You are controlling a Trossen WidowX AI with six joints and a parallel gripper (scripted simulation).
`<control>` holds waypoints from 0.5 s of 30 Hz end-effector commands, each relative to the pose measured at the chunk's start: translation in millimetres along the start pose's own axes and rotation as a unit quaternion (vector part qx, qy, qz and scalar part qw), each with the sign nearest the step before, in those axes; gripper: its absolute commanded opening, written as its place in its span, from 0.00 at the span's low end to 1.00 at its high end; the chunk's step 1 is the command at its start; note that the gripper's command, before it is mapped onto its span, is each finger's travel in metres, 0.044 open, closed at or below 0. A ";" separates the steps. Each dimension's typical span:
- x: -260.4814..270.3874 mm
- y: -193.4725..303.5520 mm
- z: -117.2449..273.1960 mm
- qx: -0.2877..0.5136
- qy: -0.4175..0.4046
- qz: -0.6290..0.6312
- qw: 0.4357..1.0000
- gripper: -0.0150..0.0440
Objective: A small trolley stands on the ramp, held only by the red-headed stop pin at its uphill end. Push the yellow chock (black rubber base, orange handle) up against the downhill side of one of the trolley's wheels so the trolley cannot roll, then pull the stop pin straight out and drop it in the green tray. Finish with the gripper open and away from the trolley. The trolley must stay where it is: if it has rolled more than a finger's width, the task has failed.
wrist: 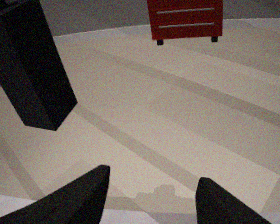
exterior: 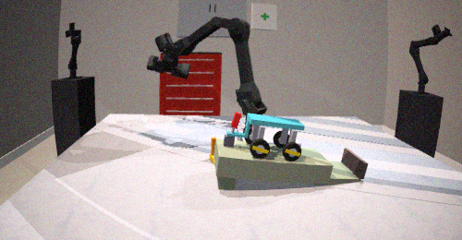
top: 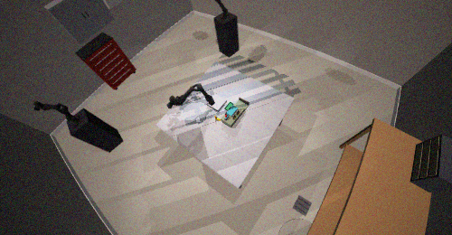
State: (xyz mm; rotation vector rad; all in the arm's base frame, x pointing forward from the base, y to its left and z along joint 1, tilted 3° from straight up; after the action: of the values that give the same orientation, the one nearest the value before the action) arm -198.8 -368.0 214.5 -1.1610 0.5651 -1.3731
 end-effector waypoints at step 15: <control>33.1 101.2 153.9 0.219 -0.180 0.221 0.933 0.58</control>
State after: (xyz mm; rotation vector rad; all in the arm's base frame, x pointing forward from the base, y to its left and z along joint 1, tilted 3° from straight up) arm -42.3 -380.4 201.9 -0.8967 0.2577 -0.9131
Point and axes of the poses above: the point midway between the two fingers, 35 mm back from their tips, its own z axis back along the fingers, its own x axis across the jaws, y = z × x, the point moved 8 cm from there along z, back along the fingers, and after that the axes turned 5 degrees about -z, right-handed, at the moved point
